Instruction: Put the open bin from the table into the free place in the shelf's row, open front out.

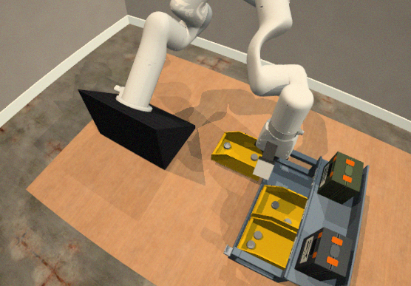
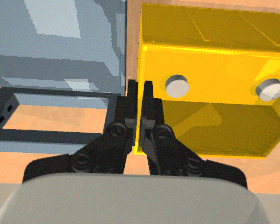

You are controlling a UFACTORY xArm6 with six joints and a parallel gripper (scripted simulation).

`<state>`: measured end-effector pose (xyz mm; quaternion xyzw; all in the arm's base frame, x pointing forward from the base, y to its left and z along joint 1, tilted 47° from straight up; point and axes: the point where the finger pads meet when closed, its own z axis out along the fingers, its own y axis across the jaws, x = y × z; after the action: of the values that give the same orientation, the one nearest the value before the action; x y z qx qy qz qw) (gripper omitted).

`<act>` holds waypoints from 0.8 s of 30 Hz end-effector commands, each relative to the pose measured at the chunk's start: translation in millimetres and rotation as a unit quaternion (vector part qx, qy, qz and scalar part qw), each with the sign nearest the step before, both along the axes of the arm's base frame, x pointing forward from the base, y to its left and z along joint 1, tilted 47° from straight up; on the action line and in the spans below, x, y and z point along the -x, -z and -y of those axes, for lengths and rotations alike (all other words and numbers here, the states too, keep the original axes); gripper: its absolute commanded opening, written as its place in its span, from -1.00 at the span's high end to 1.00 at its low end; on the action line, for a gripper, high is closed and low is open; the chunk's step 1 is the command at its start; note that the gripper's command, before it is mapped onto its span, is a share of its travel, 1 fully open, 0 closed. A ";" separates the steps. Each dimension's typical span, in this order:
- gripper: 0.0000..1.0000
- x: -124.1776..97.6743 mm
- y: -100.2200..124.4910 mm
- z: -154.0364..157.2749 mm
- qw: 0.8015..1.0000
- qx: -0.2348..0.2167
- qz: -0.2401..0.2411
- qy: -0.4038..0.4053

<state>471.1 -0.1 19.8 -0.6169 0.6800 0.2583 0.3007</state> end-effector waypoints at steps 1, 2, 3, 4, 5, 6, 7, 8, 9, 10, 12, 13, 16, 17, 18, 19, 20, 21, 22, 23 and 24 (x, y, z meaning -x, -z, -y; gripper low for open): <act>1.00 -3.2 -0.9 1.4 1.000 0.001 0.001 0.001; 1.00 -3.2 -0.9 1.4 1.000 0.001 0.001 0.001; 1.00 -3.2 -0.9 1.4 1.000 0.001 0.001 0.001; 1.00 -3.2 -0.9 1.4 1.000 0.001 0.001 0.001; 1.00 -3.2 -0.9 1.4 1.000 0.001 0.001 0.001; 1.00 -3.2 -0.9 1.4 1.000 0.001 0.001 0.001; 1.00 -3.2 -0.9 1.4 1.000 0.001 0.001 0.001; 1.00 -3.2 -0.9 1.4 1.000 0.001 0.001 0.001; 1.00 -3.2 -0.9 1.4 1.000 0.001 0.001 0.001; 1.00 -5.1 -0.9 1.6 1.000 0.001 0.001 0.001; 1.00 -9.0 -1.0 2.0 1.000 0.001 0.001 0.001; 1.00 -11.0 -1.0 2.2 1.000 0.001 0.001 0.001; 1.00 -13.0 -1.1 2.5 1.000 0.001 0.001 0.001; 1.00 -13.0 -1.1 2.5 1.000 0.001 0.001 0.001; 1.00 -13.0 -1.1 2.5 1.000 0.001 0.001 0.001; 1.00 -13.0 -1.1 2.5 1.000 0.001 0.001 0.001; 1.00 -13.0 -1.1 2.5 1.000 0.001 0.001 0.001; 1.00 -13.0 -1.1 2.5 1.000 0.001 0.001 0.001; 1.00 -13.0 -1.1 2.5 1.000 0.001 0.001 0.001; 1.00 -13.0 -1.1 2.5 1.000 0.001 0.001 0.001; 1.00 -13.0 -1.1 2.5 1.000 0.001 0.001 0.001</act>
<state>482.8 -1.3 19.9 -0.6168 0.6800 0.2586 0.3005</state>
